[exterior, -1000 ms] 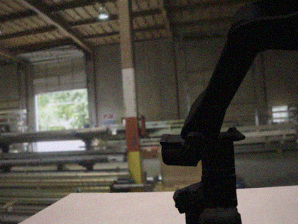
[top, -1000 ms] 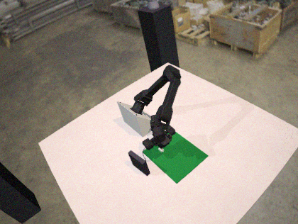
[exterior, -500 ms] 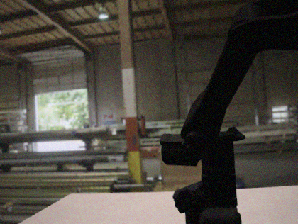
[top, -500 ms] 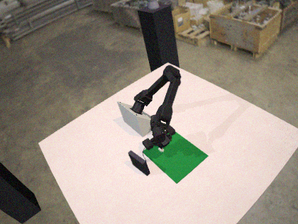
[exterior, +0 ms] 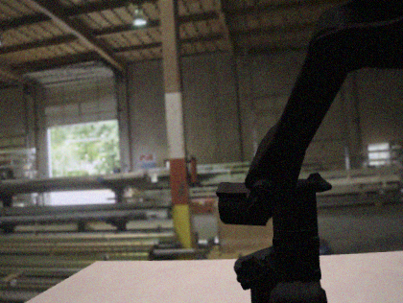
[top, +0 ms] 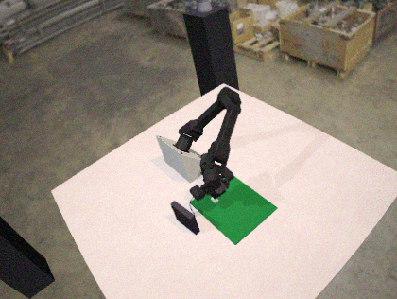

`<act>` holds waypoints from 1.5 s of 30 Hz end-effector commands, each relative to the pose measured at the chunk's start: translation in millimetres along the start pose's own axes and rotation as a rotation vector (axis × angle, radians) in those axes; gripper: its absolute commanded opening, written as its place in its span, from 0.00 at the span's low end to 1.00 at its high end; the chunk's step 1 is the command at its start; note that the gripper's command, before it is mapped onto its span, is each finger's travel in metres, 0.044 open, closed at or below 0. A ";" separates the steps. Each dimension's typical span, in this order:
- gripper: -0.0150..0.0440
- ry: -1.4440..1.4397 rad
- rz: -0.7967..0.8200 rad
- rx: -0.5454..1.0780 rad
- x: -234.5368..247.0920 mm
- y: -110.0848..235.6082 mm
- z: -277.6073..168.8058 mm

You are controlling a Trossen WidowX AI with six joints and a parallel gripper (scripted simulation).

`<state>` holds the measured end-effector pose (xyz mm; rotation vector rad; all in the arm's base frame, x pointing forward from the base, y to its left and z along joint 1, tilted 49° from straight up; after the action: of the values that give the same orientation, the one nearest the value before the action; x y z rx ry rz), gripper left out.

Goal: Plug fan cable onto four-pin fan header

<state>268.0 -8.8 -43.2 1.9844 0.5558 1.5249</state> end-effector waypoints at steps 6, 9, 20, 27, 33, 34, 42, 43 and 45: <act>0.25 -0.010 0.003 0.001 -0.1 -2.4 -0.5; 0.25 -0.012 0.003 0.002 -0.1 -3.0 -0.6; 0.25 -0.015 0.003 0.002 -0.3 -4.9 -0.9; 0.25 -0.015 0.003 0.002 -0.3 -5.7 -0.9; 0.25 -0.015 0.003 0.002 -0.3 -5.7 -0.7; 0.25 -0.015 0.003 0.002 -0.3 -5.7 -0.7; 0.25 -0.015 0.003 0.002 -0.2 -7.4 -0.5; 0.25 -0.015 0.003 0.002 -0.2 -8.0 -0.5; 0.25 -0.015 0.003 0.002 -0.2 -9.3 -0.5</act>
<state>268.4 -3.7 -47.5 1.9894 0.5505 1.5153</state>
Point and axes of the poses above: the point midway between the two fingers, 35 mm back from their tips, its own y axis back along the fingers, its own x axis across the jaws, z = x × y, the point moved 3 cm from there along y, back along the fingers, and after that the axes turned 9 degrees about -y, right-handed, at the moved point
